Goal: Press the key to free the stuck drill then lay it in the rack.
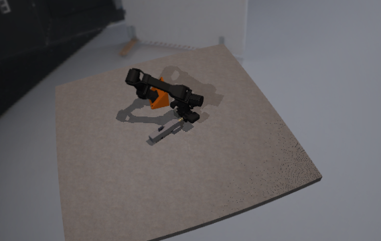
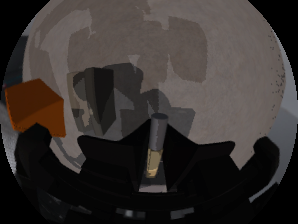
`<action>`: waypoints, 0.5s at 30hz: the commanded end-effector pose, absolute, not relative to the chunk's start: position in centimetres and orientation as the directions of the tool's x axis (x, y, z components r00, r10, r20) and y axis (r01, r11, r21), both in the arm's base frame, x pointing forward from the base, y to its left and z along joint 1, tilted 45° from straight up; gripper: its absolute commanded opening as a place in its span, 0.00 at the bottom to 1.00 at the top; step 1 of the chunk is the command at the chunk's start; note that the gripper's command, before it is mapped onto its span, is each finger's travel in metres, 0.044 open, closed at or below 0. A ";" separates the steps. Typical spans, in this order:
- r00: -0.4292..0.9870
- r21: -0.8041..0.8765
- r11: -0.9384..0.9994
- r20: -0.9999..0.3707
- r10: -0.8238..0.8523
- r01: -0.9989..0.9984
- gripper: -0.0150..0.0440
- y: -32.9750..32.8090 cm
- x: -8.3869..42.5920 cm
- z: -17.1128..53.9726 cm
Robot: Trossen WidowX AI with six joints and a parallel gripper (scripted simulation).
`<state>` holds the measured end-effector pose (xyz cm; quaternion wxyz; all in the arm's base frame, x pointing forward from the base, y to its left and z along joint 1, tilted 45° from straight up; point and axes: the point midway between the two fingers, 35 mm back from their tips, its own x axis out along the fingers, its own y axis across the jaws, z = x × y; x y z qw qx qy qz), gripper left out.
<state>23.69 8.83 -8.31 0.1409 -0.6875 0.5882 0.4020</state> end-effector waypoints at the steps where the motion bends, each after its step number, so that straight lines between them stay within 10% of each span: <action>1: -0.013 0.280 -0.270 -0.717 -0.697 -0.921 0.25 9.0 23.6 -8.2; 15: -0.013 0.280 -0.270 -0.717 -0.697 -0.921 0.25 9.1 23.6 -8.1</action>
